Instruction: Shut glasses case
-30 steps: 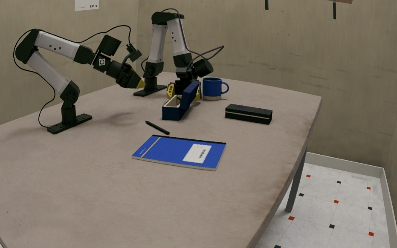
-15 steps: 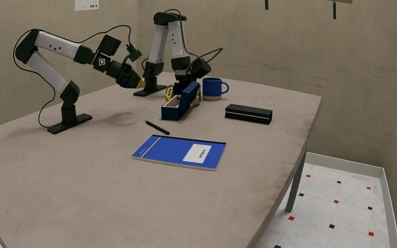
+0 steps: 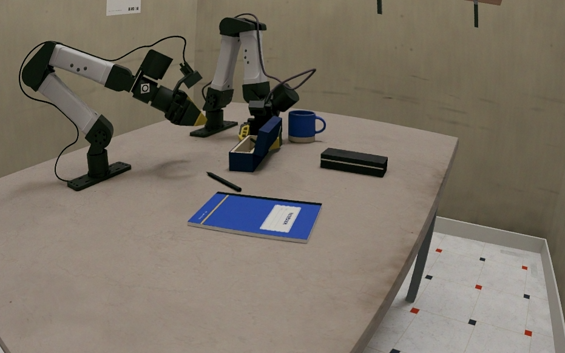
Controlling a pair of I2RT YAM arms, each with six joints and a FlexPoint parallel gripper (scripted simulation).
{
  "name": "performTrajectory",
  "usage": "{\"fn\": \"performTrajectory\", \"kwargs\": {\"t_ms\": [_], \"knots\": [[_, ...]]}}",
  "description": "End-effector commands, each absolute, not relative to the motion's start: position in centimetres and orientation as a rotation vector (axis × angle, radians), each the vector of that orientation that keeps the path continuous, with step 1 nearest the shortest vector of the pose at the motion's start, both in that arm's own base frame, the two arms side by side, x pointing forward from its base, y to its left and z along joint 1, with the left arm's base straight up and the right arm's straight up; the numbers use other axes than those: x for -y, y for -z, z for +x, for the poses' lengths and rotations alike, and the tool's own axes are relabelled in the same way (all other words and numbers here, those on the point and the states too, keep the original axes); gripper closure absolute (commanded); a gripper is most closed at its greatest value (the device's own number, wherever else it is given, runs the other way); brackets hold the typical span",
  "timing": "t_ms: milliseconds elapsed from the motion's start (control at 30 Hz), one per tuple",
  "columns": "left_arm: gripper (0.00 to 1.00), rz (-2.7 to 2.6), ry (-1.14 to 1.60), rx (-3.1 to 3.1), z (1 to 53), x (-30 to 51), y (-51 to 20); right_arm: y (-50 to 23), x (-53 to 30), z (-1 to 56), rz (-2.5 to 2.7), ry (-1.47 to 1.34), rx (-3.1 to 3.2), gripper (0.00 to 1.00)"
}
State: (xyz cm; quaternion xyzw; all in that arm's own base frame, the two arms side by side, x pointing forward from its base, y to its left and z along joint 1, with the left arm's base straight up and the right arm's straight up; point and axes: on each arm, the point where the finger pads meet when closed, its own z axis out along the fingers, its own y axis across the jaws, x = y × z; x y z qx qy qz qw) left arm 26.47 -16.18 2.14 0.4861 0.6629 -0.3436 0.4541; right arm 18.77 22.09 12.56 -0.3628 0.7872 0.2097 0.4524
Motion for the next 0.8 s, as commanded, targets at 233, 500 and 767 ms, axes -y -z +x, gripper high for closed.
{"fn": "performTrajectory", "kwargs": {"t_ms": [233, 500, 767], "knots": [[0.50, 1.200, 0.845, -1.611, 26.4, 16.2, -2.5, -12.0, -22.2, 18.4, -0.923, -0.519, -1.954, 0.00], [0.50, 1.203, 0.834, -1.608, 26.8, 16.2, -2.6, -12.6, -22.4, 18.9, -0.957, -0.484, -2.041, 0.00], [0.50, 1.203, 0.834, -1.608, 26.8, 16.2, -2.6, -15.5, -24.2, 21.6, -1.022, -0.382, -2.254, 0.00]]}}
